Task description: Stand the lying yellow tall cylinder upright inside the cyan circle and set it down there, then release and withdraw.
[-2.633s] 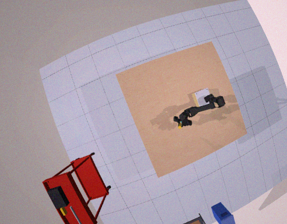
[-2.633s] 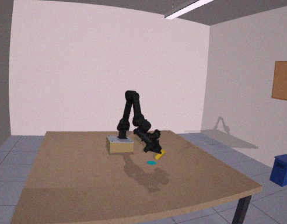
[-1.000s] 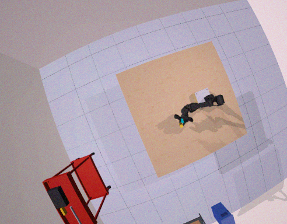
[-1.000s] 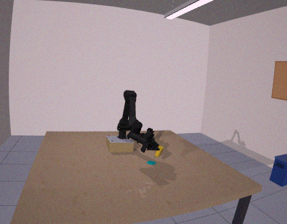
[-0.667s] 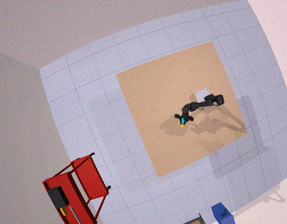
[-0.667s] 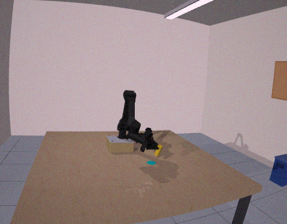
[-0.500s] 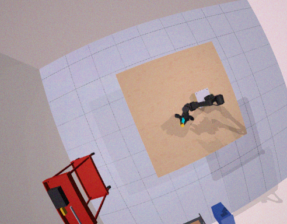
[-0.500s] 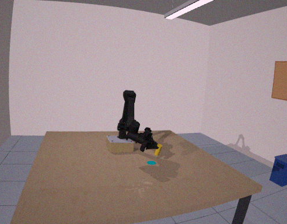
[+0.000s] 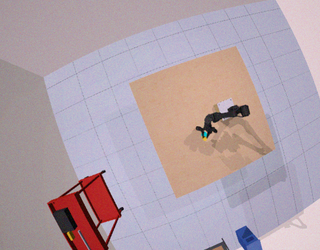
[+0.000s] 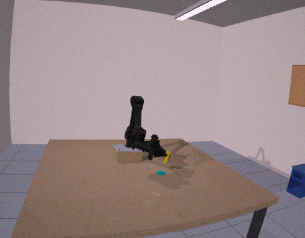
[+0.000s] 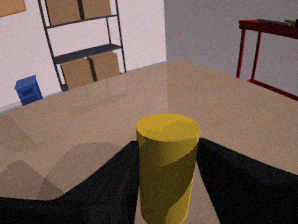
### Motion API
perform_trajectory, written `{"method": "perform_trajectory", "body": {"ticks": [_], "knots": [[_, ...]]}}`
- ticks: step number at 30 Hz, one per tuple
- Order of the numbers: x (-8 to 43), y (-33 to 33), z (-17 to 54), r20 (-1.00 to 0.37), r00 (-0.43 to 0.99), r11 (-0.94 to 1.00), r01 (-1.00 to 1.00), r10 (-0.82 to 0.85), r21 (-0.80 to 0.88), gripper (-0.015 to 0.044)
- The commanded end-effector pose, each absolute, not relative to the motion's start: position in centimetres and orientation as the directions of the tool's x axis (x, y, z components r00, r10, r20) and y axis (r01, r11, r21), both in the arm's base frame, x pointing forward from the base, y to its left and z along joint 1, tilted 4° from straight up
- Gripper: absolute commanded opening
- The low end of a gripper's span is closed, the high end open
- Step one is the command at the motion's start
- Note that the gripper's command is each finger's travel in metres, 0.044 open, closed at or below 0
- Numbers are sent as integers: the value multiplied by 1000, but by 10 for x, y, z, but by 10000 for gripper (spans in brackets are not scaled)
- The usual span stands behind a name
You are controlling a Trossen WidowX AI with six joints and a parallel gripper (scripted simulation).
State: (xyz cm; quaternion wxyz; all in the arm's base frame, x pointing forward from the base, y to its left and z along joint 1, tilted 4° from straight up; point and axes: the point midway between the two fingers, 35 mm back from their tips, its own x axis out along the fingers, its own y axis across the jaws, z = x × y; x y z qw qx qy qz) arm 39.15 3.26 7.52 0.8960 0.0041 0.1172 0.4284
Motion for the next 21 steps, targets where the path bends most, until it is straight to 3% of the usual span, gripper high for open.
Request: {"method": "perform_trajectory", "body": {"ticks": [1,21], "knots": [[386,32,77,-187,601,624,-774,777,107,105],[364,30,83,-115,574,584,-808,810,77,105]]}}
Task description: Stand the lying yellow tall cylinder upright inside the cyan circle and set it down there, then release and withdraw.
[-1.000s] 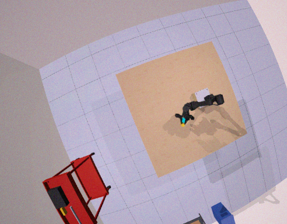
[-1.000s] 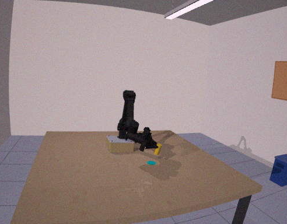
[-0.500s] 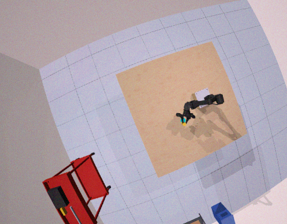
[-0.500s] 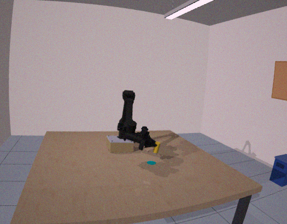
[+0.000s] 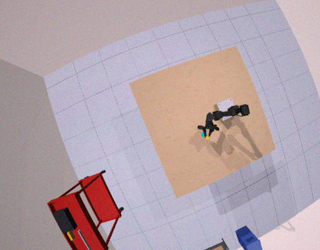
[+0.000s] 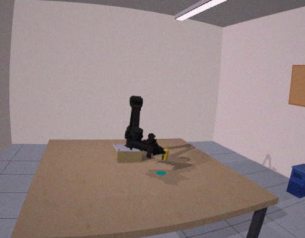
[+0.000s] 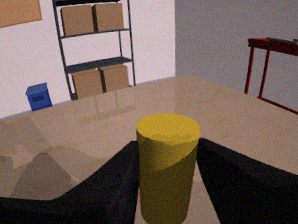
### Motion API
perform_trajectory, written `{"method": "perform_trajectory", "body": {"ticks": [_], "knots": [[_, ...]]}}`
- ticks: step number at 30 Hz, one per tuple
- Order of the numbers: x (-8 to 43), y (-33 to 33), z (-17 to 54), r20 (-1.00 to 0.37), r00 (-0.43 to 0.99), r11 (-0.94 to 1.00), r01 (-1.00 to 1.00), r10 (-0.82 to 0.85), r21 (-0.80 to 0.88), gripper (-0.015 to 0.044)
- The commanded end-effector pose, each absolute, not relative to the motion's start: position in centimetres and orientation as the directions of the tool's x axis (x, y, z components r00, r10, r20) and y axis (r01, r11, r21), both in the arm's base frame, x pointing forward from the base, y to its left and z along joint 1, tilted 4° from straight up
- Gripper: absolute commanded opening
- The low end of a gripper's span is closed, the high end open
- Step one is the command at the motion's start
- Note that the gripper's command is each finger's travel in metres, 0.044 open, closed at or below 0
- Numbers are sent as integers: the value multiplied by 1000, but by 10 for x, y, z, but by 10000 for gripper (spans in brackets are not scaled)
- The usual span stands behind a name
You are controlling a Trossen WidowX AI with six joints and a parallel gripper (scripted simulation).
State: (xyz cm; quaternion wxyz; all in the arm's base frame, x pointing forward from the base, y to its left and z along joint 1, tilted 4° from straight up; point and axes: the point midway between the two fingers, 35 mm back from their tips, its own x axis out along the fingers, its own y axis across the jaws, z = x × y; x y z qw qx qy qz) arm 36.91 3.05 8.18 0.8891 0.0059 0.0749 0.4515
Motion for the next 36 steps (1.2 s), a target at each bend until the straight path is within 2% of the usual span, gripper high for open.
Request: {"method": "perform_trajectory", "body": {"ticks": [1,20,36], "knots": [[363,30,83,-112,573,582,-810,812,75,105],[339,30,88,-59,537,539,-841,842,38,105],[338,30,89,-58,535,537,-843,843,37,105]]}}
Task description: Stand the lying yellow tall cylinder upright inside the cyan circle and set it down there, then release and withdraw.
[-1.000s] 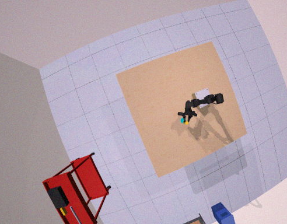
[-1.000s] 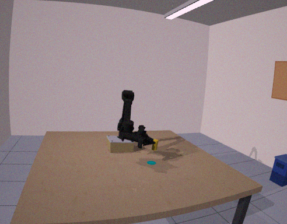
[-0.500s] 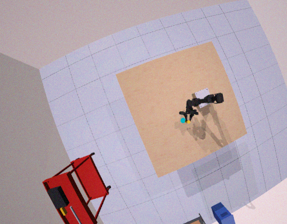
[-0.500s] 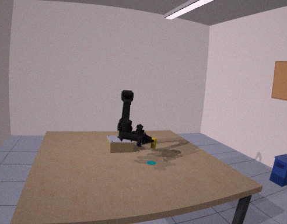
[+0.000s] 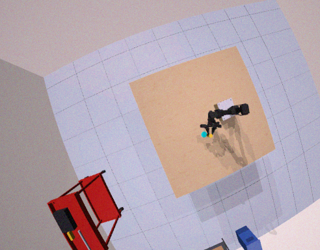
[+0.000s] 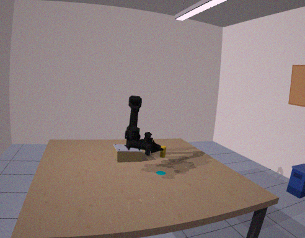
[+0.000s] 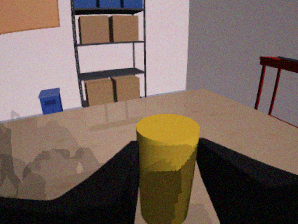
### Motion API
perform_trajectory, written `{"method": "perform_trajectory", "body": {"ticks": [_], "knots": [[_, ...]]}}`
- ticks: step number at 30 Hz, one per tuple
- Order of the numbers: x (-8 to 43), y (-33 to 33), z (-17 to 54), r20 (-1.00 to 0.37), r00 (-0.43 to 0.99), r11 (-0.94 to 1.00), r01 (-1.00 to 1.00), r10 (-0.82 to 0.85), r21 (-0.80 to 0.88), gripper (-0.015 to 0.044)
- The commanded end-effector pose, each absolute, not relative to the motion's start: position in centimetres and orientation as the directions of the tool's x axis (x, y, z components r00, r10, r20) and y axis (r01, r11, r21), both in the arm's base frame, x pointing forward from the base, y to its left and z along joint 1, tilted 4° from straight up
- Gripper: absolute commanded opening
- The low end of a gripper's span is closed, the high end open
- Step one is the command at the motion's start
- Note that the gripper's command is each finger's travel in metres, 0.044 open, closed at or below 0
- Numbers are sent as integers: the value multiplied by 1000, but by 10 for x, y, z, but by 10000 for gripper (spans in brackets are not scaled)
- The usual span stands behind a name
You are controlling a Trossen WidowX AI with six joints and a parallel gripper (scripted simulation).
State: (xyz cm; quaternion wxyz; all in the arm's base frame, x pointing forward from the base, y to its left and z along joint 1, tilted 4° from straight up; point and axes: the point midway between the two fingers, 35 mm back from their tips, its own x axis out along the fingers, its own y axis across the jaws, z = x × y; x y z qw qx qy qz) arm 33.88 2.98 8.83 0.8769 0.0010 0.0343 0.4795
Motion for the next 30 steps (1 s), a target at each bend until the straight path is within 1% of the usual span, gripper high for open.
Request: {"method": "perform_trajectory", "body": {"ticks": [1,30], "knots": [[338,30,89,-58,535,537,-843,843,37,105],[339,33,11,-64,538,540,-842,840,7,105]]}}
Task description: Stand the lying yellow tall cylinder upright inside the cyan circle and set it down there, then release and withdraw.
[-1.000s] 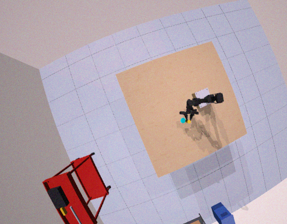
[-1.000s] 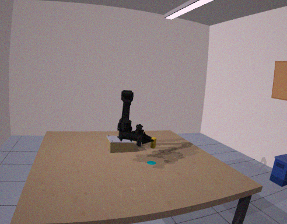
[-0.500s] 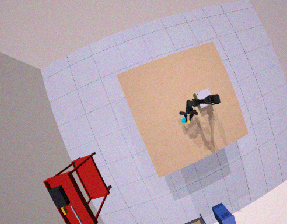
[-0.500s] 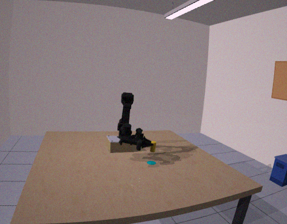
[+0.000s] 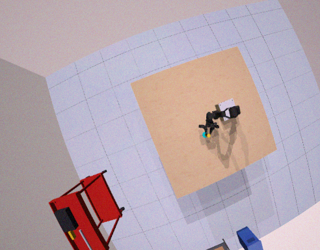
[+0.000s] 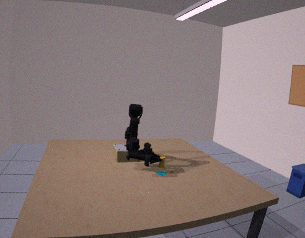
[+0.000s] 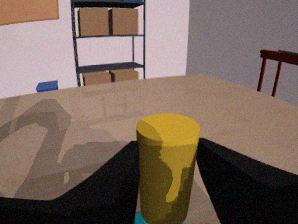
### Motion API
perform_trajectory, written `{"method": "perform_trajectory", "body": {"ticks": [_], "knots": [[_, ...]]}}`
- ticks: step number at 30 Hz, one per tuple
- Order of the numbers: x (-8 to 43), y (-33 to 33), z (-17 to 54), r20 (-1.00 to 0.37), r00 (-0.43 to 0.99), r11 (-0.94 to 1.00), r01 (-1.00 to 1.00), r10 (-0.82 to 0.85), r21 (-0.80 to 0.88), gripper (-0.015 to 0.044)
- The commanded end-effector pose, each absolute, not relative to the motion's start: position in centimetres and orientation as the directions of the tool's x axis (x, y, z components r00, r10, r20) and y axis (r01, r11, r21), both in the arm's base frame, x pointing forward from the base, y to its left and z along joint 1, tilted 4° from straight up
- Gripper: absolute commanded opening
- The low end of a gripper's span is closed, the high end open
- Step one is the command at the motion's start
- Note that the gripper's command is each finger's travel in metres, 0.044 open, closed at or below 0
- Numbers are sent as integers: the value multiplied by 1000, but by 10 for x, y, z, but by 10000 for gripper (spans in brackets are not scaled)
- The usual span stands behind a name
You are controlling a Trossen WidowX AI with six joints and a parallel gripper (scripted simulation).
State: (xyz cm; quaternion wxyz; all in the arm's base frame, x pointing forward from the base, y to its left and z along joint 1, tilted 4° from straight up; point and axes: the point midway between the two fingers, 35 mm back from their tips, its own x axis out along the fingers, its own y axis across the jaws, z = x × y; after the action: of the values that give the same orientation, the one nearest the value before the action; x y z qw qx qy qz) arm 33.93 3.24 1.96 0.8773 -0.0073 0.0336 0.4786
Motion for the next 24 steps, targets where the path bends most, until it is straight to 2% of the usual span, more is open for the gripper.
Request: {"method": "perform_trajectory", "body": {"ticks": [1,24], "knots": [[338,33,8,-64,537,538,-843,841,7,105],[336,37,-21,-74,528,529,-848,846,6,105]]}}
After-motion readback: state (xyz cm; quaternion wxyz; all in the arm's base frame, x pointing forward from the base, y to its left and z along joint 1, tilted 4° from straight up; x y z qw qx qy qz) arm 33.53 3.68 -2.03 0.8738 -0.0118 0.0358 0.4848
